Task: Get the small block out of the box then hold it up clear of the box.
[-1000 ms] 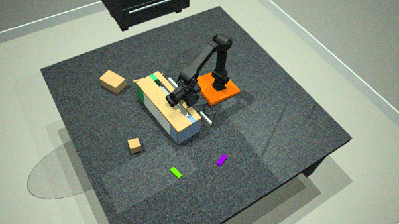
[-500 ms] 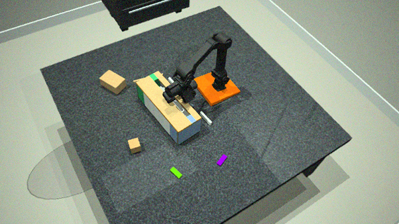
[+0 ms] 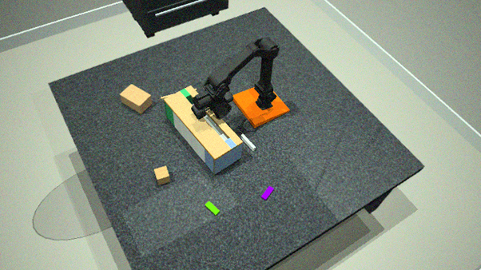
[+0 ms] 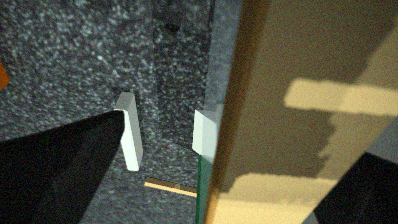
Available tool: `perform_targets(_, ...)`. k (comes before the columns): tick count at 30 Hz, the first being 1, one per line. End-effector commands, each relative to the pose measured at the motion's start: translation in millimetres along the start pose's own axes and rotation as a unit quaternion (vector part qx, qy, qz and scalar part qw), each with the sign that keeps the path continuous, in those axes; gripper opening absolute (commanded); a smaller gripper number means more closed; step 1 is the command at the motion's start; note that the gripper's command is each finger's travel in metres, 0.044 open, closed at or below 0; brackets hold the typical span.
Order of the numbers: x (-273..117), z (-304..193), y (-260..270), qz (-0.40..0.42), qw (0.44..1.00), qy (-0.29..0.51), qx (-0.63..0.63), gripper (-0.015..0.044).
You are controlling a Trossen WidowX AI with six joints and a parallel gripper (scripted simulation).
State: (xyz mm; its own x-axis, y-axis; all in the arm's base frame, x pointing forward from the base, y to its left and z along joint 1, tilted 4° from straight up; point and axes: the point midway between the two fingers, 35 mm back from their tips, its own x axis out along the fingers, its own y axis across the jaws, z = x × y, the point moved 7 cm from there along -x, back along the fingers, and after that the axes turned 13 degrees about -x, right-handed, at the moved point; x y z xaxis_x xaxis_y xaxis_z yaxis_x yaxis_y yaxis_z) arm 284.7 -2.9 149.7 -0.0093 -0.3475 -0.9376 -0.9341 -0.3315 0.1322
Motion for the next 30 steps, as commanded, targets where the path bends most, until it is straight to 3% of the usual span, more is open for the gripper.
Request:
perform_targets(1,2.8,-8.3,1.8,0.0,1.0,0.003,-0.001,0.04)
perform_targets(30,24.2,-68.1,15.4,0.0,1.0,0.006,-0.001,0.04)
